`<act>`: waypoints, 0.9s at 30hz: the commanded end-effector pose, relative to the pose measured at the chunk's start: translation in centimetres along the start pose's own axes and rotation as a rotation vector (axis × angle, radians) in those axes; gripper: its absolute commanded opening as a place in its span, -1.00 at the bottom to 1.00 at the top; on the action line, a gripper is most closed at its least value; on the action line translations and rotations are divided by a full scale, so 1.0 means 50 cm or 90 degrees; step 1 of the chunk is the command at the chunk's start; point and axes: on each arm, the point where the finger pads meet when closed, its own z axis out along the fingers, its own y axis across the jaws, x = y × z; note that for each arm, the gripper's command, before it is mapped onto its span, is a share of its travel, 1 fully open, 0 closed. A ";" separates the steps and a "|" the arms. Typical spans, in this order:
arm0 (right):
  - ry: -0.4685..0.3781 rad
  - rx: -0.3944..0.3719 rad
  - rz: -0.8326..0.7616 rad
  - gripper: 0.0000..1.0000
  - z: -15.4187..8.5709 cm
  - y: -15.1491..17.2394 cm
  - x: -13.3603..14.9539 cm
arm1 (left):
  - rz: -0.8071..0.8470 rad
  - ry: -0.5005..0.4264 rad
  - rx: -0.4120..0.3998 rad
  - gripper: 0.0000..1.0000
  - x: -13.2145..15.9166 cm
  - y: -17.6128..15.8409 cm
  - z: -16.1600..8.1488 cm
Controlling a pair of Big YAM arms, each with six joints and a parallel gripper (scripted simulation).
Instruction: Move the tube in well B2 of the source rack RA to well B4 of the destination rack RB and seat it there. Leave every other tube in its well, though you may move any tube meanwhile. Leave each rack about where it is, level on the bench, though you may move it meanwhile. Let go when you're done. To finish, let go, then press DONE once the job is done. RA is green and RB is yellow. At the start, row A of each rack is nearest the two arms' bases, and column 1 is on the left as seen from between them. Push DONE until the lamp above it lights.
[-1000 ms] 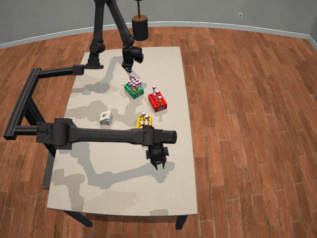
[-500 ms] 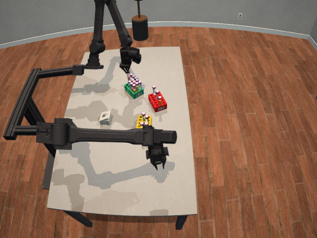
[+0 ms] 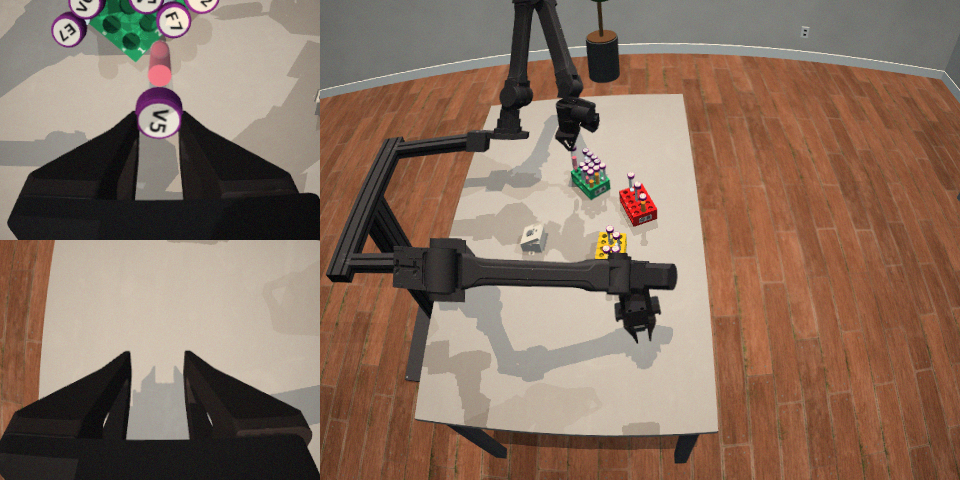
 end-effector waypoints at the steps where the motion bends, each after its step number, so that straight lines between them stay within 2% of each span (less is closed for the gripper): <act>1: -0.004 -0.010 0.015 -0.40 -0.009 0.018 -0.019 | -0.011 -0.004 0.000 -1.00 0.004 -0.015 0.004; 18: -0.004 -0.010 0.015 -0.40 -0.009 0.018 -0.019 | -0.011 -0.004 0.001 -1.00 0.040 -0.049 0.003; 19: -0.004 -0.010 0.015 -0.40 -0.009 0.018 -0.019 | -0.024 -0.022 0.008 -1.00 -0.004 -0.061 -0.011; 27: -0.004 -0.010 0.015 -0.40 -0.009 0.018 -0.019 | -0.021 -0.017 0.006 -1.00 -0.046 -0.089 -0.012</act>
